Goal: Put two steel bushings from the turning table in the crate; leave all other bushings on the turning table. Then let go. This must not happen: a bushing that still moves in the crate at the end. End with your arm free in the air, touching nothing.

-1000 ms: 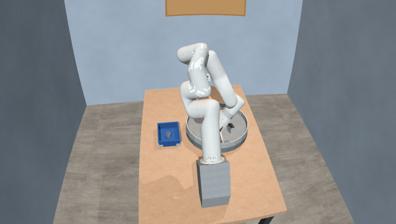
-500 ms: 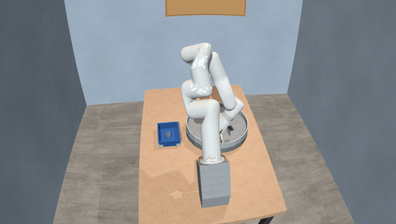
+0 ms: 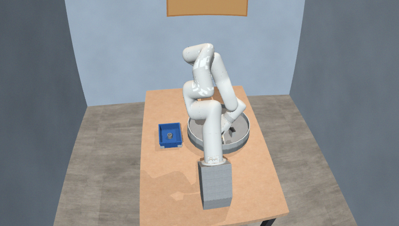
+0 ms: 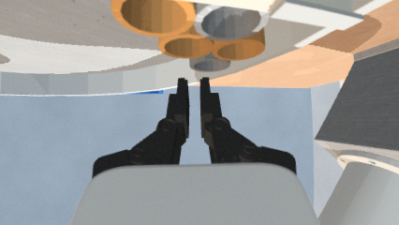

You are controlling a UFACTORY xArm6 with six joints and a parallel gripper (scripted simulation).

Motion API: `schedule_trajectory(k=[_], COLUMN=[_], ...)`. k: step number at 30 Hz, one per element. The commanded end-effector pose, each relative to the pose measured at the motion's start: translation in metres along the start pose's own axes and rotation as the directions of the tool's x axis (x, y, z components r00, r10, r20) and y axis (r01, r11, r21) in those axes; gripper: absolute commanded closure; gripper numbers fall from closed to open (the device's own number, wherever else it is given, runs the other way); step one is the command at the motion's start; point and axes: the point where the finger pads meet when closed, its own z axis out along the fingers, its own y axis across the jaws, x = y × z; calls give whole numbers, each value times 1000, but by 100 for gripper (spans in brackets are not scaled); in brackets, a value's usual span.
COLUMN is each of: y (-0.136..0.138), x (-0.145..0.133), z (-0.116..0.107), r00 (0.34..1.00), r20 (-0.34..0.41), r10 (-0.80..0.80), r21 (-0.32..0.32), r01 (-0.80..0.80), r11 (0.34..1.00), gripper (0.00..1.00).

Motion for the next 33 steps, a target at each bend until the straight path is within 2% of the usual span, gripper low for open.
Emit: schedule_trajectory(k=[1, 33], y=[0, 0], x=[0, 2], z=[0, 2], r00=[1000, 1000], r20=[-1, -1], r10=[-1, -1], r21=[1, 1], r01=[1, 1], r11=[1000, 1000], gripper=[90, 90])
